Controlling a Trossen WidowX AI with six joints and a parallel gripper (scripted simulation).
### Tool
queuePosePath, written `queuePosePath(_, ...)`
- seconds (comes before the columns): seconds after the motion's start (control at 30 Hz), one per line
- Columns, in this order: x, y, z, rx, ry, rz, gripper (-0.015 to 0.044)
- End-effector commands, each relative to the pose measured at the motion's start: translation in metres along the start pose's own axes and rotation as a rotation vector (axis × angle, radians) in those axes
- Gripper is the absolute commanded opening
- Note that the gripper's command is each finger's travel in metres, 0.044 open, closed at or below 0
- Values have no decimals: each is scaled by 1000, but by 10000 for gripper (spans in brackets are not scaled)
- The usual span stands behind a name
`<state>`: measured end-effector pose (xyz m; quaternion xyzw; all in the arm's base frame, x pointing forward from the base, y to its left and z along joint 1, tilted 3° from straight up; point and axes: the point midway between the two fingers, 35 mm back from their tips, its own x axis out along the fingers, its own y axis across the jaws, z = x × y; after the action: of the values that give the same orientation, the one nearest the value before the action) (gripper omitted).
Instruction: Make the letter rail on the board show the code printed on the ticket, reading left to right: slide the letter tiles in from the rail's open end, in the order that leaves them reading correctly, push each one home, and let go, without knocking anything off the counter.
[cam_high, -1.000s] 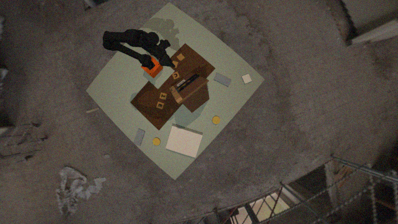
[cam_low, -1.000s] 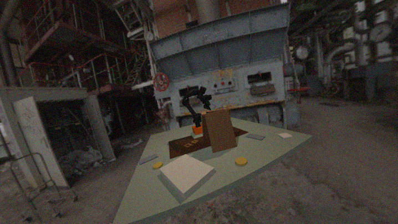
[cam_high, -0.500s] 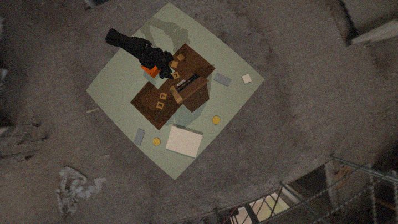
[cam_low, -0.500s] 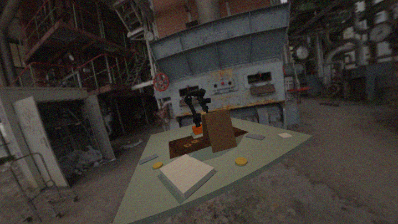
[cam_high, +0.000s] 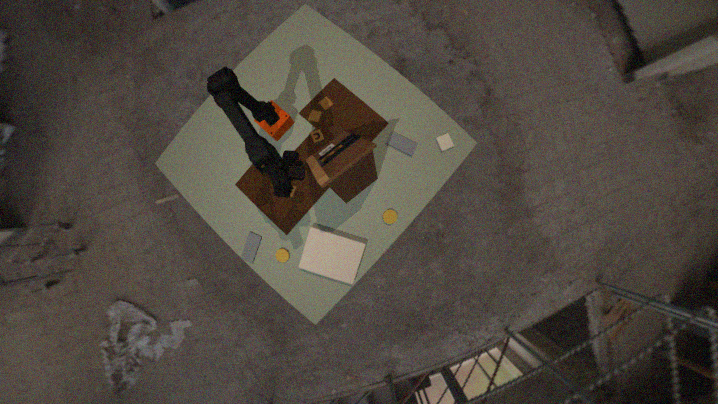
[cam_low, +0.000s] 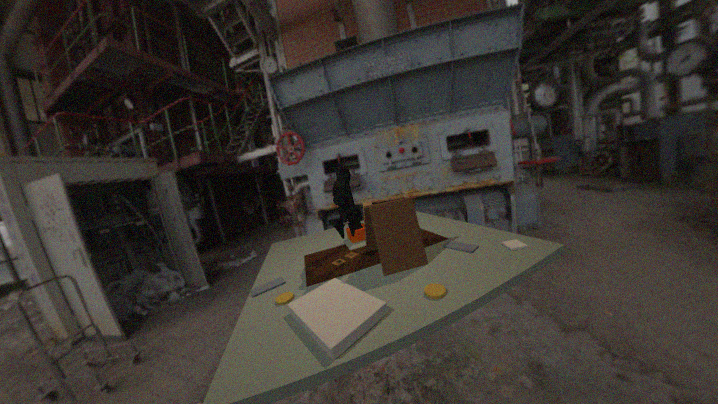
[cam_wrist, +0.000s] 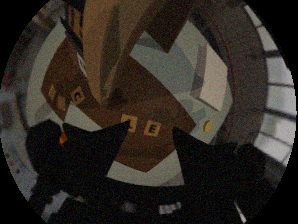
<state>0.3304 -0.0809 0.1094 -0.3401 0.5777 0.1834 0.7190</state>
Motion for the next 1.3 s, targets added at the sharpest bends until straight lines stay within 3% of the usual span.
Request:
queuePosePath(0.0,41,-19,-41,124,73,93,340)
queuePosePath(0.17,72,-30,-73,199,133,176,340)
queuePosePath(0.47,78,-32,-75,206,138,184,340)
queuePosePath(0.67,109,-25,-78,206,138,185,340)
queuePosePath(1.27,109,-25,-76,206,138,185,340)
